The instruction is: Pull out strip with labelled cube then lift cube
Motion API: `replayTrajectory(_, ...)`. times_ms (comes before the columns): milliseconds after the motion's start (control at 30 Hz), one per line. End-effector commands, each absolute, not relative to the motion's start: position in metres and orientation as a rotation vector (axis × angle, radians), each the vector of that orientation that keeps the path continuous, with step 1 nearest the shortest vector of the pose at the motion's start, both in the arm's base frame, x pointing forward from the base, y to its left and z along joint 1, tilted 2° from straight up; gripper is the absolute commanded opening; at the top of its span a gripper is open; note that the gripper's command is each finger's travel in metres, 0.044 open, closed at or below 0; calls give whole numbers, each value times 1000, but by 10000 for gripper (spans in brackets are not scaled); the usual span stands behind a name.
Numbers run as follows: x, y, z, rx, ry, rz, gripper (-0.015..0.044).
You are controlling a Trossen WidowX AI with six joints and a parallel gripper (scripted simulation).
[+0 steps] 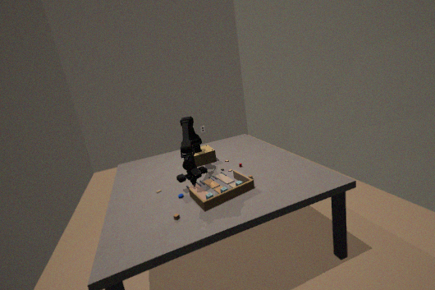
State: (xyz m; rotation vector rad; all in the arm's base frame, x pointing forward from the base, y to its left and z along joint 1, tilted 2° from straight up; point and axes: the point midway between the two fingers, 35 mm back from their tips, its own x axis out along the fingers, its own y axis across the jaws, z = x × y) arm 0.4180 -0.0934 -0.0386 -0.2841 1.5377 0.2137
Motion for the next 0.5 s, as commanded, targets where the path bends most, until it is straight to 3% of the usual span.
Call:
replayTrajectory(0,418,-94,-40,-289,1536,213,0)
replayTrajectory(467,418,-94,-41,-289,1536,213,0)
